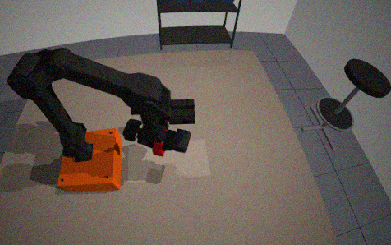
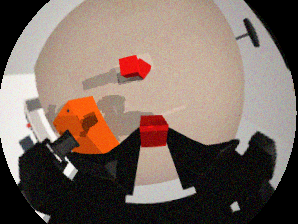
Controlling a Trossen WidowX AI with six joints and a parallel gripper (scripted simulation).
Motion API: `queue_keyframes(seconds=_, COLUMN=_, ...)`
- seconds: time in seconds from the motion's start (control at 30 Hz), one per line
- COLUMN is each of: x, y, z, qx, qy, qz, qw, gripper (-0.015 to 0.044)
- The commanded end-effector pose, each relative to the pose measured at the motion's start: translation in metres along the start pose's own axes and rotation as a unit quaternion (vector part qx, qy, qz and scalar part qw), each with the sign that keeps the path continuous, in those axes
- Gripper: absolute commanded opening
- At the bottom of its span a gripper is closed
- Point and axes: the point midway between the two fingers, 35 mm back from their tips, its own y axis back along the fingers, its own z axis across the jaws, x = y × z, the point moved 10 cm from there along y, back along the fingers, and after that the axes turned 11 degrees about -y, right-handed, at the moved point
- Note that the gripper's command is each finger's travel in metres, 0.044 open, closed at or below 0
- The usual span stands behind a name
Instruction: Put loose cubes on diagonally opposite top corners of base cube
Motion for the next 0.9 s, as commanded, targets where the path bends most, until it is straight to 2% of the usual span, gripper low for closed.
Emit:
queue_keyframes(seconds=0.0, x=0.001, y=0.014, z=0.002, qx=0.006, qy=-0.003, qz=-0.001, qw=1.000, gripper=0.0105)
queue_keyframes(seconds=0.17, x=0.000, y=0.015, z=0.002, qx=0.006, qy=-0.012, qz=-0.001, qw=1.000, gripper=0.0105)
queue_keyframes(seconds=0.5, x=-0.020, y=0.014, z=0.003, qx=0.006, qy=-0.151, qz=-0.003, qw=0.988, gripper=0.0105)
queue_keyframes(seconds=0.87, x=-0.043, y=0.011, z=0.005, qx=0.005, qy=-0.303, qz=-0.005, qw=0.953, gripper=0.0105)
